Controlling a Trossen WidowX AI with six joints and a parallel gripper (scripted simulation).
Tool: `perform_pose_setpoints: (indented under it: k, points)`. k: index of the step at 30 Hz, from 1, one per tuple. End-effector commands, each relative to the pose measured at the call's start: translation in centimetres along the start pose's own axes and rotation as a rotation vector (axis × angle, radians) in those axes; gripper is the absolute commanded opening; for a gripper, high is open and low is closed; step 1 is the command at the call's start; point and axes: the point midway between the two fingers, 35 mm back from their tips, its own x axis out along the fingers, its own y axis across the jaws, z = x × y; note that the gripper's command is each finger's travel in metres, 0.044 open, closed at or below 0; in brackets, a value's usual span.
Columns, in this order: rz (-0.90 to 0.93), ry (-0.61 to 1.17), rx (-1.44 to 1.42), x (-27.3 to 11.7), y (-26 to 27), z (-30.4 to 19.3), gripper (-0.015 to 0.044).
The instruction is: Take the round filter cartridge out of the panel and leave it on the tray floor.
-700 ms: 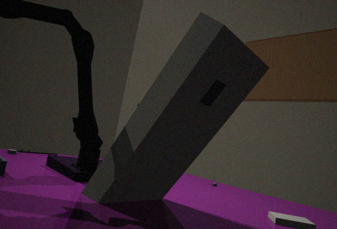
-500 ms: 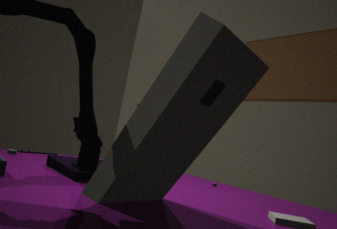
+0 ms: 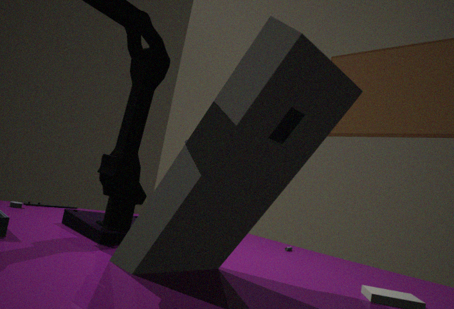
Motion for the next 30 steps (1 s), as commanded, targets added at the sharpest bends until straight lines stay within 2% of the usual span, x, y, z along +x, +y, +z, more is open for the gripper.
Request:
perform_pose_setpoints:
  k: [1, 8, 16, 23, 27, 30]
  points:
    - [-0.051, 0.079, 0.036, 1.2, -0.8, -6.9, 0.0118]
    - [-0.158, 0.226, 0.072, 0.6, -3.3, -18.9, 0.0118]
    - [-0.273, 0.391, 0.036, -4.6, -7.2, -29.8, 0.0118]
    - [-0.374, 0.511, -0.009, -10.9, -11.4, -35.3, 0.0118]
    - [-0.437, 0.565, -0.019, -14.6, -14.0, -36.9, 0.0118]
    - [-0.462, 0.580, -0.017, -15.8, -14.9, -37.2, 0.0118]
